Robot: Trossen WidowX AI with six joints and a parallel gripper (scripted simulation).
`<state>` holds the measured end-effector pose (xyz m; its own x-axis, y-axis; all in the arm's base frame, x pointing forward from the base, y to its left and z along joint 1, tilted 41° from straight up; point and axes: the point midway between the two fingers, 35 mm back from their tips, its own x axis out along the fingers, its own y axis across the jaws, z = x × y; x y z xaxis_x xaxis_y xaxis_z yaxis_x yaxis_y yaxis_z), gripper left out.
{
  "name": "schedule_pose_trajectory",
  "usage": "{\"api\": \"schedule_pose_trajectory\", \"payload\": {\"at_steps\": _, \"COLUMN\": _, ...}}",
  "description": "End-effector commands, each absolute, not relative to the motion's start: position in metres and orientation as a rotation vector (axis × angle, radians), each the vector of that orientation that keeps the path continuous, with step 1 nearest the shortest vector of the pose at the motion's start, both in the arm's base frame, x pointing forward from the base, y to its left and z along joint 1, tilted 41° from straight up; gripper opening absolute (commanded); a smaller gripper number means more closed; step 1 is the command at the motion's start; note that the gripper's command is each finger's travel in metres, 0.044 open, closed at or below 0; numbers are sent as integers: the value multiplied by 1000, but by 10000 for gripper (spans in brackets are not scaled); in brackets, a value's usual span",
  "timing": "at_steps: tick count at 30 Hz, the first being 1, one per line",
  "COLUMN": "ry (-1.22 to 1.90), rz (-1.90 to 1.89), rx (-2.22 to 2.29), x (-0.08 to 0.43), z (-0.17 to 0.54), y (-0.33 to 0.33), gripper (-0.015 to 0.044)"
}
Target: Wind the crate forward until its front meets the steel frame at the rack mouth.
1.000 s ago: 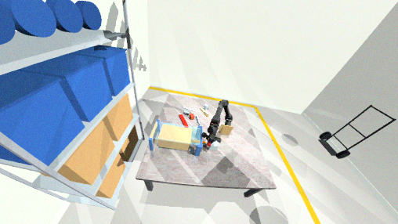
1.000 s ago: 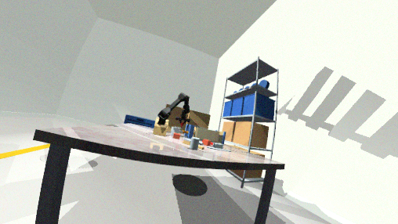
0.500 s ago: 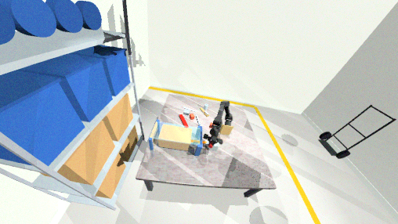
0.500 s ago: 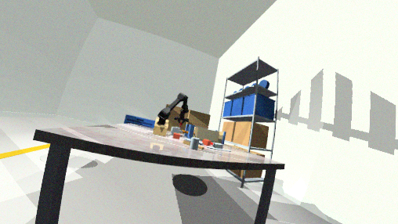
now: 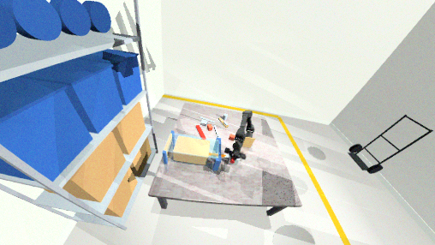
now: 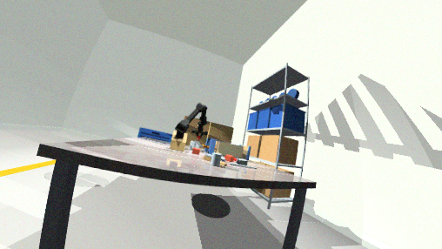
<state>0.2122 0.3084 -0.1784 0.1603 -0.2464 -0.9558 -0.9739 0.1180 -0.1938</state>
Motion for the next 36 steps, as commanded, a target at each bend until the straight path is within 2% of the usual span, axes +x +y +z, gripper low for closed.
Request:
{"api": "schedule_pose_trajectory", "payload": {"at_steps": 1, "ry": 1329, "rz": 904, "rx": -1342, "x": 186, "z": -185, "y": 314, "gripper": 0}}
{"api": "schedule_pose_trajectory", "payload": {"at_steps": 36, "ry": 1332, "rz": 908, "rx": -1340, "x": 127, "z": -182, "y": 306, "gripper": 0}}
